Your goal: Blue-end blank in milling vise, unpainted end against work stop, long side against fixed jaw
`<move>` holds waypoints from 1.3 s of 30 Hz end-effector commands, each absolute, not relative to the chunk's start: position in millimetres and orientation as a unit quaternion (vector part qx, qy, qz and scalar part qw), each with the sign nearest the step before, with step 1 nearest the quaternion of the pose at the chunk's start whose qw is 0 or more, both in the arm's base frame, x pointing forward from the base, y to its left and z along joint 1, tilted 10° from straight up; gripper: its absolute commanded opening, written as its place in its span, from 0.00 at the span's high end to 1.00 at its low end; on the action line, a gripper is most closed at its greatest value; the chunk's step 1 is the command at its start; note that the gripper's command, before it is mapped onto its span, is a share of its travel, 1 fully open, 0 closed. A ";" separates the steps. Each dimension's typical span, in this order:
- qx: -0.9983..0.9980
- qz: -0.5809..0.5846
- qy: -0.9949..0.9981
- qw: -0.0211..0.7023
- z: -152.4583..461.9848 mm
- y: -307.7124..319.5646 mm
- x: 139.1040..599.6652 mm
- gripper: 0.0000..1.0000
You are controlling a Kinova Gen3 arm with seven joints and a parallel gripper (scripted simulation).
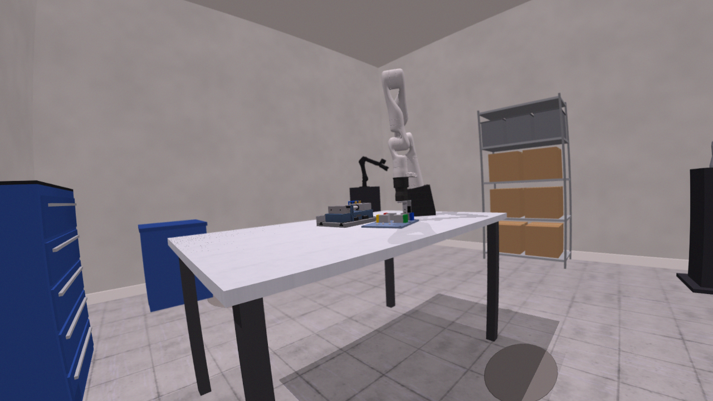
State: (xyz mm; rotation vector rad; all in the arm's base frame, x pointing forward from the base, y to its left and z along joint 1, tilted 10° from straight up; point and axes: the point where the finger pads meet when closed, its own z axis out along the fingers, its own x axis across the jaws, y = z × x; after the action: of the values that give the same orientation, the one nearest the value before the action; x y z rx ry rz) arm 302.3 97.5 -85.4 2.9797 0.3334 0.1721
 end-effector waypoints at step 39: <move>0.989 0.059 0.112 0.070 -84.9 98.1 303.9 0.00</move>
State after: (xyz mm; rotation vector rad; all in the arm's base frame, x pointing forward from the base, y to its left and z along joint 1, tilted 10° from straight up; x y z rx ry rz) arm 303.2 97.6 -83.1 2.9762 0.3364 0.1756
